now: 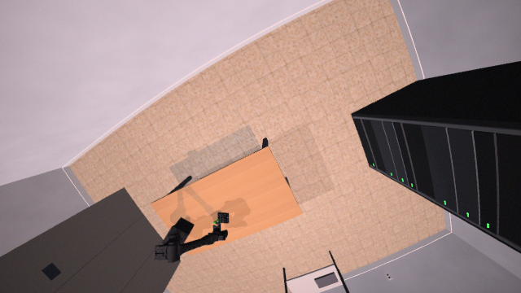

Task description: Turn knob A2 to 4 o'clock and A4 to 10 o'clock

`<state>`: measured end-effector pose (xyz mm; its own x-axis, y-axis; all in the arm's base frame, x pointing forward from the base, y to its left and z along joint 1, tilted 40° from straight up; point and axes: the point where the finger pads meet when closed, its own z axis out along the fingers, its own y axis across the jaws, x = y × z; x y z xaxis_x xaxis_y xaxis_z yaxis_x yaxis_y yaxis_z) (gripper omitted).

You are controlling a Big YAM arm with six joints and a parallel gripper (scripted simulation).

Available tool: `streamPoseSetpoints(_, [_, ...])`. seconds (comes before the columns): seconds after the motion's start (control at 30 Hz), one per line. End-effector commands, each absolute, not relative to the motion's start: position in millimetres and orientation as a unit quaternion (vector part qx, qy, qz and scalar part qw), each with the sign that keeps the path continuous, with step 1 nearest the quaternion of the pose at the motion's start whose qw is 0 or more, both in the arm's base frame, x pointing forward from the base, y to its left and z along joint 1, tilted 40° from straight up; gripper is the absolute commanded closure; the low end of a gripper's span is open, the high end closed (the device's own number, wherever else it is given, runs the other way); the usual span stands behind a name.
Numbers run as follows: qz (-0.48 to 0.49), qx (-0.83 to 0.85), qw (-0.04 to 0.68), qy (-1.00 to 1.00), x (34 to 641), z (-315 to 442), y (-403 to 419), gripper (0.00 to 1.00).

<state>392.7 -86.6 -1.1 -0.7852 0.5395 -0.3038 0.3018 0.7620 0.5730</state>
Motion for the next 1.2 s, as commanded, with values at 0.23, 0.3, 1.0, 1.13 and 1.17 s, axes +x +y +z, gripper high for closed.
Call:
streamPoseSetpoints(0.23, [0.253, 0.238, 0.239, 0.907, 395.7, 5.5, -93.3, 0.00])
streamPoseSetpoints(0.3, [0.253, 0.238, 0.239, 0.907, 395.7, 5.5, -93.3, 0.00])
streamPoseSetpoints(1.0, [0.253, 0.238, 0.239, 0.907, 394.2, 5.2, -92.0, 0.00])
streamPoseSetpoints(1.13, [0.252, 0.233, 0.247, 0.906, 393.7, 7.1, -89.2, 0.00])
streamPoseSetpoints(1.17, [0.252, 0.233, 0.246, 0.906, 393.2, 6.8, -87.9, 0.00])
